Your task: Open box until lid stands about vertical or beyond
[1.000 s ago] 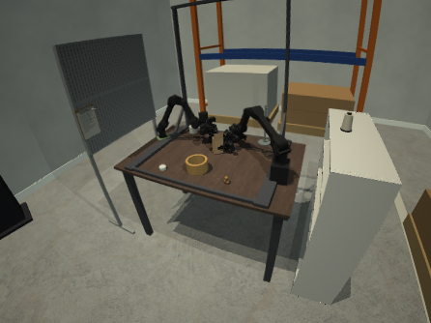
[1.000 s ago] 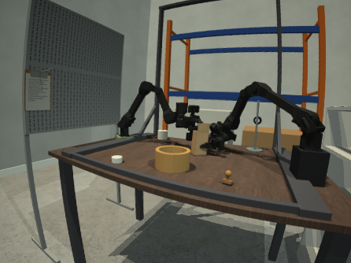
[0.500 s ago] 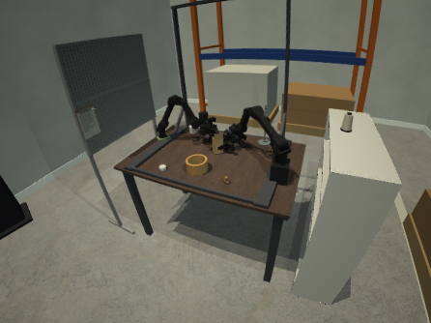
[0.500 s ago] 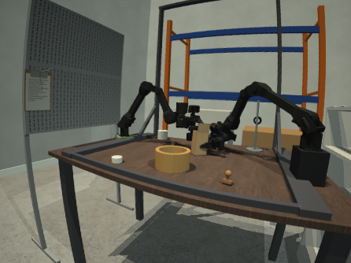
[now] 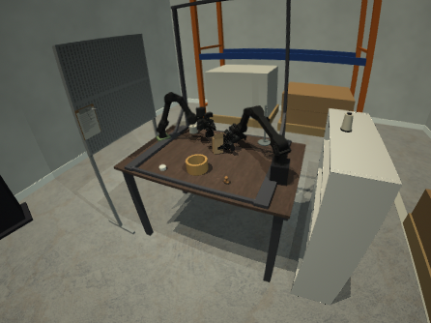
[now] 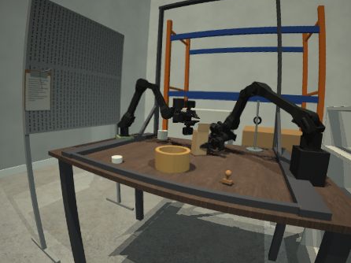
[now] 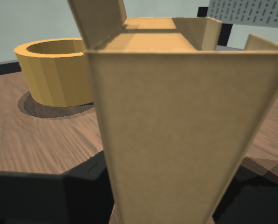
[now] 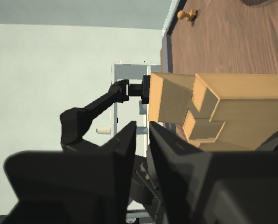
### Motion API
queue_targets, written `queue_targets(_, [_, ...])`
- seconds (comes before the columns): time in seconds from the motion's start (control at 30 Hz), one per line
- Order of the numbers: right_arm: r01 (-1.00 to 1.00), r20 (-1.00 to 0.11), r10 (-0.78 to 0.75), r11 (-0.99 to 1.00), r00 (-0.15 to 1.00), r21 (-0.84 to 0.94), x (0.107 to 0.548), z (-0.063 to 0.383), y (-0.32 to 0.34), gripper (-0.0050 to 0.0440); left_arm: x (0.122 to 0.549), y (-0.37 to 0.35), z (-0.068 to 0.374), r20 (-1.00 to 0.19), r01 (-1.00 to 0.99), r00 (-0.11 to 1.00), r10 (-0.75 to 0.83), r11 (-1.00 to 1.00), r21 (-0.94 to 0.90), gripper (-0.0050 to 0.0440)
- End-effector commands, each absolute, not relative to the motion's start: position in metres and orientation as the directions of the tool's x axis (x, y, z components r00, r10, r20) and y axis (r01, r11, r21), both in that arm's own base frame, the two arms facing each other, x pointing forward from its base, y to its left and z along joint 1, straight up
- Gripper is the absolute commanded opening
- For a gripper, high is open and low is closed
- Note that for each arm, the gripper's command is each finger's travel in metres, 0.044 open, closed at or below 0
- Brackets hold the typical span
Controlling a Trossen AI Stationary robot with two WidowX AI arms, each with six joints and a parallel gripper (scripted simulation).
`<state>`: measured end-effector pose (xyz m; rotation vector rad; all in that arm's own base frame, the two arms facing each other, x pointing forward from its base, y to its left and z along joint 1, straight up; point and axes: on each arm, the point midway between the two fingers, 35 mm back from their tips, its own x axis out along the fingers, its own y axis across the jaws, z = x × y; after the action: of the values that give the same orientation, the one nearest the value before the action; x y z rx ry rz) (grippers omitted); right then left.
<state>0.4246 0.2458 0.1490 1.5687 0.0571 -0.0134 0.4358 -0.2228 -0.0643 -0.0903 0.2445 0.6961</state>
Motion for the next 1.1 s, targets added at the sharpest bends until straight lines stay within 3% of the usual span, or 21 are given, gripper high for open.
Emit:
queue_targets(0.0, [0.02, -0.02, 0.025, -0.022, 1.0, 1.0, 0.416, 0.168, 0.244, 0.005, 0.441, -0.228, -0.051, -0.255, -0.641, 0.748, 0.613, 0.767, -0.035, 0.0225])
queue_targets(0.03, [0.02, -0.02, 0.025, -0.023, 1.0, 1.0, 0.415, 0.169, 0.243, 0.005, 0.441, -0.228, -0.051, -0.255, -0.641, 0.748, 0.613, 0.767, -0.035, 0.0225])
queue_targets(0.33, [0.02, -0.02, 0.025, -0.023, 1.0, 1.0, 0.415, 0.169, 0.243, 0.0266, 0.441, -0.228, -0.051, -0.255, -0.641, 0.748, 0.613, 0.767, -0.035, 0.044])
queue_targets(0.5, [0.02, -0.02, 0.025, -0.023, 1.0, 1.0, 0.415, 0.169, 0.243, 0.0386, 0.439, -0.23, -0.052, -0.257, -0.641, 0.747, 0.613, 0.767, -0.035, 0.044])
queue_targets(0.57, [0.02, -0.02, 0.025, -0.023, 1.0, 1.0, 0.415, 0.169, 0.243, 0.0386, 0.439, -0.23, -0.052, -0.257, -0.641, 0.747, 0.613, 0.767, -0.035, 0.044])
queue_targets(0.67, [0.02, -0.02, 0.025, -0.023, 1.0, 1.0, 0.415, 0.169, 0.243, 0.044, 0.429, -0.239, -0.055, -0.263, -0.642, 0.746, 0.612, 0.766, -0.035, 0.044])
queue_targets(1.07, [0.02, -0.02, 0.025, -0.023, 1.0, 1.0, 0.415, 0.169, 0.243, 0.044, 0.384, -0.269, -0.053, -0.259, -0.643, 0.746, 0.614, 0.765, -0.035, 0.044])
